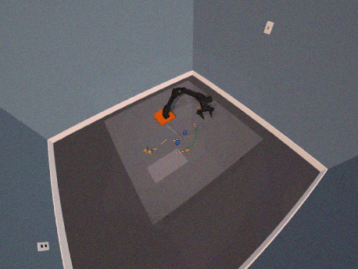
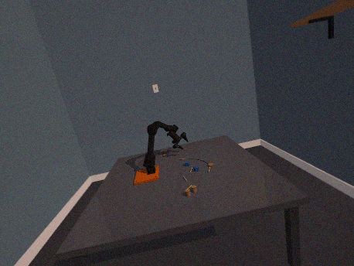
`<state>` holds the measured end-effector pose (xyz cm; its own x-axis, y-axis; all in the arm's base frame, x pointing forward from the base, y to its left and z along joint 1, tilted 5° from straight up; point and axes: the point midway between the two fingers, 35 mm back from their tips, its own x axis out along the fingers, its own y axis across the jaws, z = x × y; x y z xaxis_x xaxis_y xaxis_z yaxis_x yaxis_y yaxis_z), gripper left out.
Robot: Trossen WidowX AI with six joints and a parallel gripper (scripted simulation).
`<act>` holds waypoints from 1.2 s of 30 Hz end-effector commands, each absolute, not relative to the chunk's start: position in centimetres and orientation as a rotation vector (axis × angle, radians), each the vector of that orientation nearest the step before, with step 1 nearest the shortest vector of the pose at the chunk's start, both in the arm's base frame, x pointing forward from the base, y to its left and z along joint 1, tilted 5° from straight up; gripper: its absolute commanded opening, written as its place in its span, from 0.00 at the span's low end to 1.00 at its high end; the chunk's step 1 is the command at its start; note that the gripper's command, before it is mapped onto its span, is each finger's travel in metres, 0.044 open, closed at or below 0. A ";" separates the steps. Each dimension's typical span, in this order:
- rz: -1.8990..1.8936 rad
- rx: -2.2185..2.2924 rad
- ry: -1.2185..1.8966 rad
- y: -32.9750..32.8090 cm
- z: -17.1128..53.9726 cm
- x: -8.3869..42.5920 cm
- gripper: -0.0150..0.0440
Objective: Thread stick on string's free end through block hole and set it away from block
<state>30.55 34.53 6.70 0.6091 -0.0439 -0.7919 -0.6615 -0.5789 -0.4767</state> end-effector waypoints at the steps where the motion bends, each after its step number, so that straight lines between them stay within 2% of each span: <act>1: 1.054 -1.962 0.720 28.1 6.4 32.9 1.00; 7: 1.178 -1.780 0.954 18.0 6.0 34.0 1.00; 14: 1.302 -1.435 1.155 7.1 6.1 31.1 1.00; 30: 1.311 -1.398 1.167 6.2 6.2 30.8 1.00; 36: 1.311 -1.398 1.167 6.1 6.2 30.8 0.73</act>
